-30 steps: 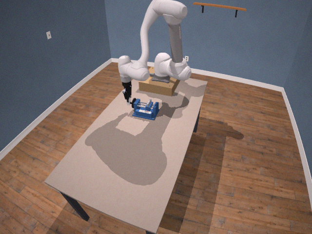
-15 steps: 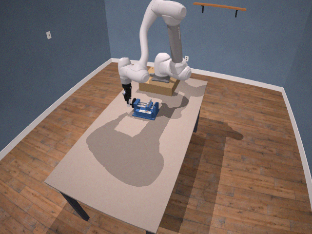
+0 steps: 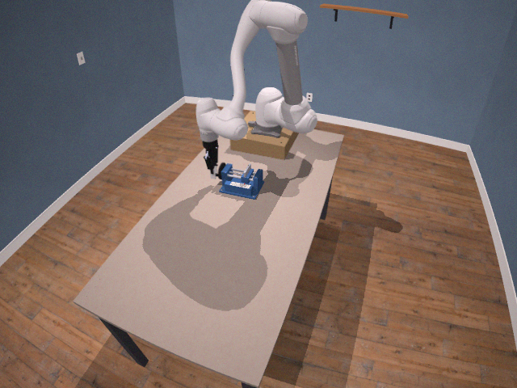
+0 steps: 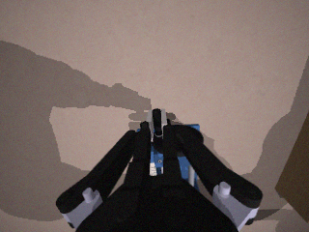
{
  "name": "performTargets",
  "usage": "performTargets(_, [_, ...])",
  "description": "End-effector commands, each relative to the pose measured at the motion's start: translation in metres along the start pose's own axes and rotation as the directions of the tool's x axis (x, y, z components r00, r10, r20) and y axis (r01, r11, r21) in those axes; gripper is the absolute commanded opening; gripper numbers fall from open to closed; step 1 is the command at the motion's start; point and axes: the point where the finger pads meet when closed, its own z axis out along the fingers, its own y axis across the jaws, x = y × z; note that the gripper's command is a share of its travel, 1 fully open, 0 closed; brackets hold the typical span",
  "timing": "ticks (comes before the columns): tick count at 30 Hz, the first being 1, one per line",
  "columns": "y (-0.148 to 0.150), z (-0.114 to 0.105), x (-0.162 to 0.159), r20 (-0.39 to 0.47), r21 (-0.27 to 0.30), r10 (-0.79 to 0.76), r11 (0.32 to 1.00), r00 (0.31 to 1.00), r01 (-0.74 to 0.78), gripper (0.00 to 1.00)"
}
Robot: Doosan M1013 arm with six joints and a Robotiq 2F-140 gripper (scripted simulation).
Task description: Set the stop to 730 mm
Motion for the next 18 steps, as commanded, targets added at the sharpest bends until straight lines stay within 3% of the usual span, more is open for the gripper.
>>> performTargets(1, [0.0010, 0.0028, 0.0000, 0.000, 0.000, 0.000, 1.000, 1.000, 0.000, 0.04])
performTargets(18, [0.0063, 0.0115, -0.0001, 0.000, 0.000, 0.000, 1.000, 1.000, 0.000, 0.04])
